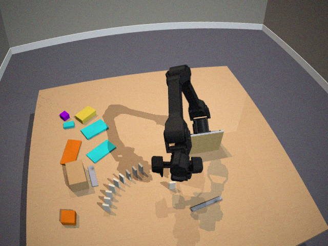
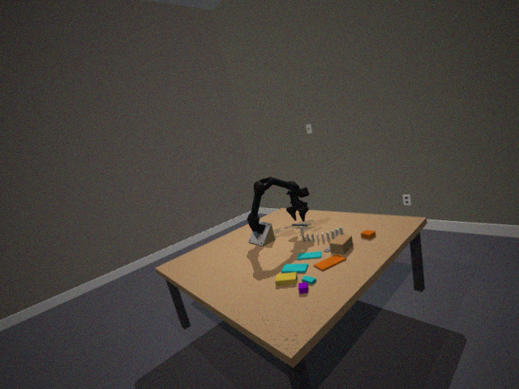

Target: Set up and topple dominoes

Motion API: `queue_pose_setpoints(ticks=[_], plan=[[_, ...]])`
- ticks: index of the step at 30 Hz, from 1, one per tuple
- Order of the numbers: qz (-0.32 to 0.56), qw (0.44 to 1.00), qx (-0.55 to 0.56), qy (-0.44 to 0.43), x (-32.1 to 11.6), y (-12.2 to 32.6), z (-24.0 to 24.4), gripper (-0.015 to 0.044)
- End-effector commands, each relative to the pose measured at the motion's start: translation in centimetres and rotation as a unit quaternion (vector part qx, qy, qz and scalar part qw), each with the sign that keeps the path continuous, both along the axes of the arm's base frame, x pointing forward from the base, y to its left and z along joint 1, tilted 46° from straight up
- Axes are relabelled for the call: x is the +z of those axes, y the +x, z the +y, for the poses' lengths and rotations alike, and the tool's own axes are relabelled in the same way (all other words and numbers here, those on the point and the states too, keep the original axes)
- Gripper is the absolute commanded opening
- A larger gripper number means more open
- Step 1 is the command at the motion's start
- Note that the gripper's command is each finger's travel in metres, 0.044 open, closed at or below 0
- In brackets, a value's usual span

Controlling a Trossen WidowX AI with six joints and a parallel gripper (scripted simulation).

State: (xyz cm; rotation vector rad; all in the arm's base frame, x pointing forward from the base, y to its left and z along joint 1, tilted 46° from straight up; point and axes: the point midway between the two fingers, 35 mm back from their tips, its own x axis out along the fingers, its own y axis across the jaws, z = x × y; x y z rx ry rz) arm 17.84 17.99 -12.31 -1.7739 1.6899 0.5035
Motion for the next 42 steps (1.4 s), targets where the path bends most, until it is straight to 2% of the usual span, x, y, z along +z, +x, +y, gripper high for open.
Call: queue_pose_setpoints(ticks=[1,7,15,30,42], plan=[[0.066,0.997,0.006,0.025,1.1,0.4,1.0,0.0440],[0.066,0.997,0.006,0.025,1.0,0.5,0.9,0.0440],[0.065,0.998,0.006,0.024,-3.4,0.6,-3.6,0.0440],[0.065,0.998,0.006,0.024,-4.5,0.6,-4.8,0.0440],[0.065,0.998,0.006,0.024,-4.5,0.6,-4.8,0.0125]])
